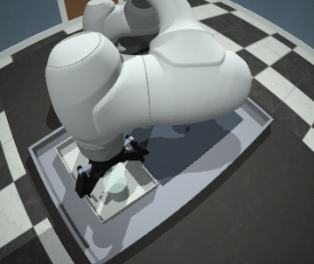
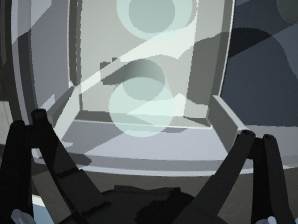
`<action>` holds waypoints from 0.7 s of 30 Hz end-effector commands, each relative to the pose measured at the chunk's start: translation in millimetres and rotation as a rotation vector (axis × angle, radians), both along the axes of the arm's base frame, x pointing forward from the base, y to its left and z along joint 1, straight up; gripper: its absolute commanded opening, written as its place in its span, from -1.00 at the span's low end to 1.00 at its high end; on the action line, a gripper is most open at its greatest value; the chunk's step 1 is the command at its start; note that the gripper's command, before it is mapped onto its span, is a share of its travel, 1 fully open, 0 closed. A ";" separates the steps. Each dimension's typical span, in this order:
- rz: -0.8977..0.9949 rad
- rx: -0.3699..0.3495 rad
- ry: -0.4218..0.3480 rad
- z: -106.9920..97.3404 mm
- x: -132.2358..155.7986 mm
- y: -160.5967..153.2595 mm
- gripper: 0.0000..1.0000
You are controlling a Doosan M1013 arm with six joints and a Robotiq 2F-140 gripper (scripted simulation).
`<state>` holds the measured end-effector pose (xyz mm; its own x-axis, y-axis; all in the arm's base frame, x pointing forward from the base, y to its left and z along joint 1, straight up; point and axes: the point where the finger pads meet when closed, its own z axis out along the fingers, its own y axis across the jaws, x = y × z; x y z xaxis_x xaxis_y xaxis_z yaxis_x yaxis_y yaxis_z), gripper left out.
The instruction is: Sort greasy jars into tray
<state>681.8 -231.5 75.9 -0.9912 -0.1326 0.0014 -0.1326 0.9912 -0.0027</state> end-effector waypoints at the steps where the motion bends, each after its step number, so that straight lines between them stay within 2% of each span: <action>1: 0.000 0.000 0.000 10.6 0.0 0.1 1.00; 6: 0.000 0.000 0.000 30.2 0.0 0.1 1.00; 8: 0.000 0.000 0.000 30.2 0.0 0.1 1.00; 21: 0.000 0.000 0.000 81.1 0.1 0.2 1.00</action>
